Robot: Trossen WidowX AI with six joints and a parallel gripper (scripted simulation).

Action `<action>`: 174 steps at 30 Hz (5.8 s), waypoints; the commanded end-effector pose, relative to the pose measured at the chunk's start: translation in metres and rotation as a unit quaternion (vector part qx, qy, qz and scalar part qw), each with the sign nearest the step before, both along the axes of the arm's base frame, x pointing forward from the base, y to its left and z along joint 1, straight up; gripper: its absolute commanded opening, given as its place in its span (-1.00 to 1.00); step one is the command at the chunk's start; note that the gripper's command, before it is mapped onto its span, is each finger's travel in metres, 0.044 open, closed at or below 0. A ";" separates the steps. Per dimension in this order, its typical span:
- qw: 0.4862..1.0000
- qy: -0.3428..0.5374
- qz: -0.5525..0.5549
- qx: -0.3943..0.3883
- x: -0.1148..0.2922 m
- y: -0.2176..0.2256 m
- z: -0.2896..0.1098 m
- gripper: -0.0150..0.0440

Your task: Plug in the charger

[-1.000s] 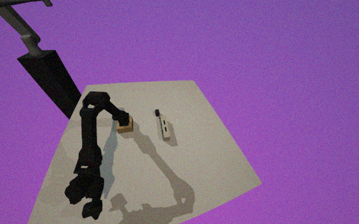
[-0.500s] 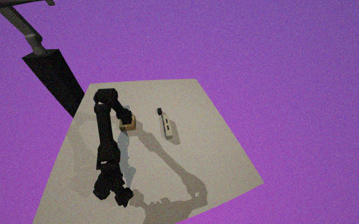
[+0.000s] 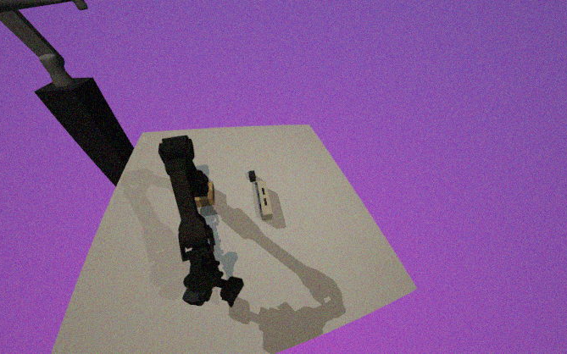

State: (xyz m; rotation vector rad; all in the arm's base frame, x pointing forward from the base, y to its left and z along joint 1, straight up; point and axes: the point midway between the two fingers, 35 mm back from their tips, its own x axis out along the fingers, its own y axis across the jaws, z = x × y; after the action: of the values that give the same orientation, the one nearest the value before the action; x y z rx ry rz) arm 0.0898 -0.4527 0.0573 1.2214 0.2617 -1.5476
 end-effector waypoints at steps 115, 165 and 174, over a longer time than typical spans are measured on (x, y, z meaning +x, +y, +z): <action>0.184 0.330 0.918 -0.120 0.246 0.436 0.002 1.00; -0.285 0.311 0.892 -0.162 0.172 0.560 -0.014 1.00; -0.285 0.311 0.892 -0.162 0.172 0.560 -0.023 1.00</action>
State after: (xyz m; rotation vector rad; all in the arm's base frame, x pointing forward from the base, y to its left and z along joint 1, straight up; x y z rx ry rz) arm 0.2647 0.1094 0.0416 2.5398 -2.3088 -2.3284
